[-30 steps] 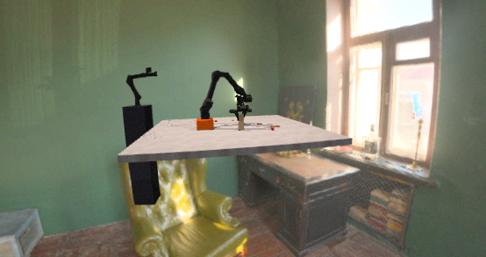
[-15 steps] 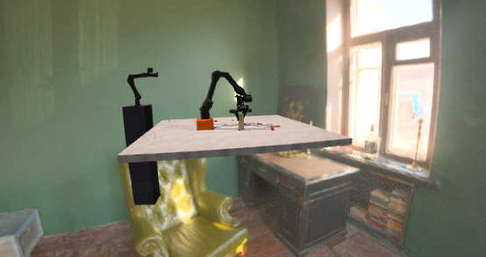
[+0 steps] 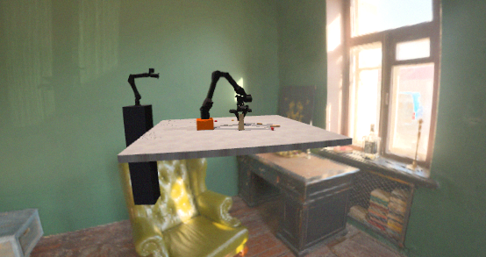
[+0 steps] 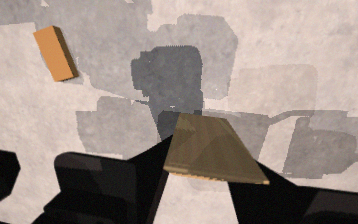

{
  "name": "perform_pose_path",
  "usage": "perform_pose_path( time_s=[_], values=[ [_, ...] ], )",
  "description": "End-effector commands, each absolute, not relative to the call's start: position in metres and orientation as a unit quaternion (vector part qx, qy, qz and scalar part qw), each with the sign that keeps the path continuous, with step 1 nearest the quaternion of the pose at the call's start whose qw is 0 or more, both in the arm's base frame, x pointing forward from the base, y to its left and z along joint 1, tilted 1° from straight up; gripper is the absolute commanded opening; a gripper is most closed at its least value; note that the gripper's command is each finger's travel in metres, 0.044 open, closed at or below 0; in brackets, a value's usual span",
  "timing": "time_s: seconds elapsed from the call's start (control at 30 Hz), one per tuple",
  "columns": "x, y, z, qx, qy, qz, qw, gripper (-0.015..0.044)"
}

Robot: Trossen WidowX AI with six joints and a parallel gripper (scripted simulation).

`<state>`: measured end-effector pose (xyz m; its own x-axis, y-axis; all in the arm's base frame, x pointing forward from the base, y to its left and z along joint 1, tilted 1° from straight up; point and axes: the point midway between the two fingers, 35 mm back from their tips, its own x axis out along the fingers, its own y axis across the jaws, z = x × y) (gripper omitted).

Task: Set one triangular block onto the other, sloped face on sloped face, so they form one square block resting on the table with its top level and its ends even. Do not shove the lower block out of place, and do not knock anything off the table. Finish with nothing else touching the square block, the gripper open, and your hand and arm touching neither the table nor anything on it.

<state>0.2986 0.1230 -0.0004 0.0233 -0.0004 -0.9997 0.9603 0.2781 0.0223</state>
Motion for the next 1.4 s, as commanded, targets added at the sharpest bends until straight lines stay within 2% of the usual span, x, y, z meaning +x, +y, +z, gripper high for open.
perform_pose_path(
  time_s=[0.0,1.33,1.37],
  values=[
    [0.299,0.123,0.0,0.429,0.559,-0.419,0.573,0.0],
    [0.299,0.123,-0.027,0.429,0.559,-0.42,0.572,0.0],
    [0.3,0.123,-0.025,0.43,0.558,-0.42,0.572,0.0026]
  ],
)
